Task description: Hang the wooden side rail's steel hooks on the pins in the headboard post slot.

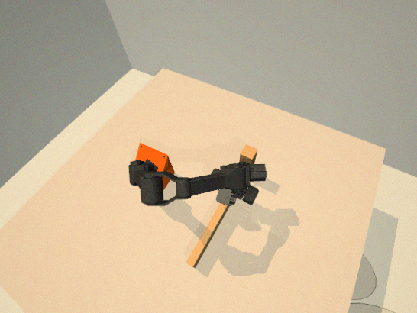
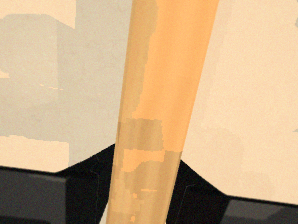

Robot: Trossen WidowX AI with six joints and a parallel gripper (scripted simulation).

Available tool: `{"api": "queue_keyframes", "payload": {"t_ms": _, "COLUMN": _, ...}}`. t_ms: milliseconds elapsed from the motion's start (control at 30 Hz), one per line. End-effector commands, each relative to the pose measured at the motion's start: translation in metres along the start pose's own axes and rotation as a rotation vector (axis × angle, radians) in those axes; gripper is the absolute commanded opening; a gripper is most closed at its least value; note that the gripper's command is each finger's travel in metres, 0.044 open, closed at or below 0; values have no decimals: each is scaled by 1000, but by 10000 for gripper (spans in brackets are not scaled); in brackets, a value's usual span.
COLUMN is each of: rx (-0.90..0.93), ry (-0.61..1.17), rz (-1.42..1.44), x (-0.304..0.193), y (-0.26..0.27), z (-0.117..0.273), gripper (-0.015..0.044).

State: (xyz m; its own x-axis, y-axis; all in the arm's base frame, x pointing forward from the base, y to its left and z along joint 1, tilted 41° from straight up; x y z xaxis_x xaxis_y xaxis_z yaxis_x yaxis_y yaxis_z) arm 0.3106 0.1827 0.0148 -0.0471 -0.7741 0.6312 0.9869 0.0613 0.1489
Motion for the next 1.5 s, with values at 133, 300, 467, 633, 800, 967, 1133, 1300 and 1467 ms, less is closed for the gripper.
{"api": "queue_keyframes", "payload": {"t_ms": 133, "rx": 11, "ry": 8, "rz": 2, "x": -3, "y": 0, "z": 5, "gripper": 0}}
{"api": "queue_keyframes", "payload": {"t_ms": 300, "rx": 11, "ry": 8, "rz": 2, "x": -4, "y": 0, "z": 5, "gripper": 0}}
{"api": "queue_keyframes", "payload": {"t_ms": 467, "rx": 11, "ry": 8, "rz": 2, "x": -4, "y": -1, "z": 5, "gripper": 0}}
{"api": "queue_keyframes", "payload": {"t_ms": 633, "rx": 11, "ry": 8, "rz": 2, "x": -5, "y": -1, "z": 5, "gripper": 0}}
{"api": "queue_keyframes", "payload": {"t_ms": 800, "rx": 11, "ry": 8, "rz": 2, "x": -5, "y": -1, "z": 4, "gripper": 0}}
{"api": "queue_keyframes", "payload": {"t_ms": 967, "rx": 11, "ry": 8, "rz": 2, "x": -6, "y": 0, "z": 5, "gripper": 0}}
{"api": "queue_keyframes", "payload": {"t_ms": 1133, "rx": 11, "ry": 8, "rz": 2, "x": -6, "y": 0, "z": 5, "gripper": 0}}
{"api": "queue_keyframes", "payload": {"t_ms": 1300, "rx": 11, "ry": 8, "rz": 2, "x": -7, "y": -1, "z": 6, "gripper": 0}}
{"api": "queue_keyframes", "payload": {"t_ms": 1467, "rx": 11, "ry": 8, "rz": 2, "x": -7, "y": -1, "z": 5, "gripper": 0}}
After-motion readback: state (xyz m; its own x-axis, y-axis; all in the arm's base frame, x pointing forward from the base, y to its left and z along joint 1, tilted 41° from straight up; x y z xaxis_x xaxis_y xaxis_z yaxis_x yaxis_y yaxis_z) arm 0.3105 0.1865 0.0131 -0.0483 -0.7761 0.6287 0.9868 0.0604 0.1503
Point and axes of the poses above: the point midway between the two fingers, 35 mm back from their tips, its own z axis back along the fingers, its own y axis across the jaws, x = y × z, the point moved 10 cm from there along z, back along the fingers, and after that the axes turned 9 degrees about -z, right-handed, at the moved point
